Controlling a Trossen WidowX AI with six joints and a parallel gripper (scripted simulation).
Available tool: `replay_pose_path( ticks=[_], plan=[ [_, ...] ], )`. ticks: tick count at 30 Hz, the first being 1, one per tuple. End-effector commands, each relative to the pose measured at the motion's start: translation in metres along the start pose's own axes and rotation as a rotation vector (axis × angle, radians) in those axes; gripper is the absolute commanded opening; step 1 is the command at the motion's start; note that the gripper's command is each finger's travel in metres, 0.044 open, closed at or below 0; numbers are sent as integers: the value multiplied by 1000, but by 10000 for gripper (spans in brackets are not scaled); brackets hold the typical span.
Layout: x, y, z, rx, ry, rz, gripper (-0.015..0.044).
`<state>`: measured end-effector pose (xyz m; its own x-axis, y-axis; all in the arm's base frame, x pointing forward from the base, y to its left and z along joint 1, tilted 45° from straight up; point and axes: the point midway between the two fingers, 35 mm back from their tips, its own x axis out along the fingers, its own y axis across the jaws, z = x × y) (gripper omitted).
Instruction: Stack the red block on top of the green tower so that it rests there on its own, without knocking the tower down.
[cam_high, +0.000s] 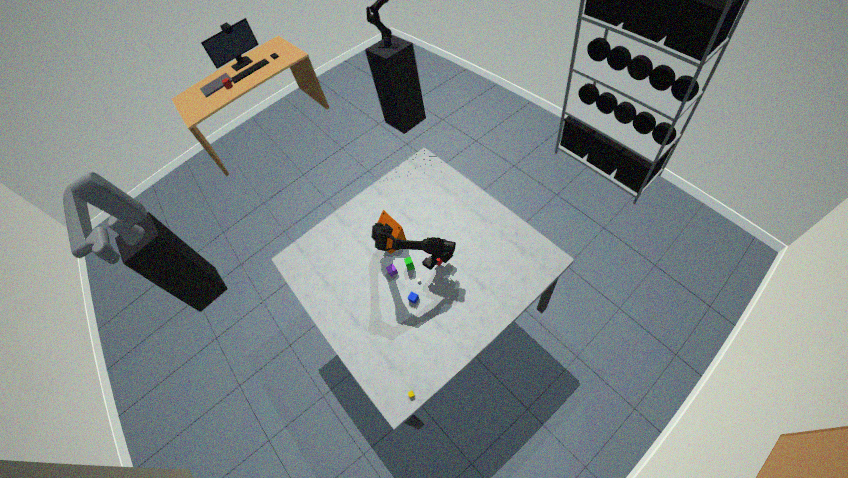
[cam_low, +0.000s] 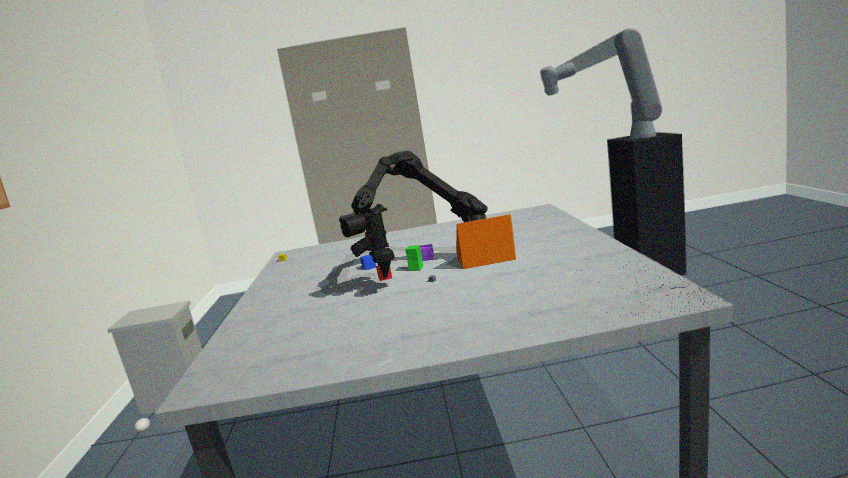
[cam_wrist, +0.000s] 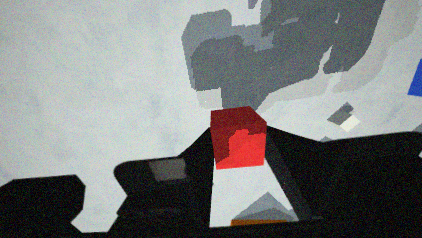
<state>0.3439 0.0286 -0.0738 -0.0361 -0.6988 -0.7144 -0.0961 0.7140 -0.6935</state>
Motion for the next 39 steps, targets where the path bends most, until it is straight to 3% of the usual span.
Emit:
replay_pose_path(
  ticks=[1,14,23,39],
  plan=[
    [-21,1,2,6,-8,6,0],
    [-87,1,2,5,-8,9,0],
    [-88,-1,0,6,-7,9,0],
    [-96,-53,-48,7,-4,12,0]
  ],
)
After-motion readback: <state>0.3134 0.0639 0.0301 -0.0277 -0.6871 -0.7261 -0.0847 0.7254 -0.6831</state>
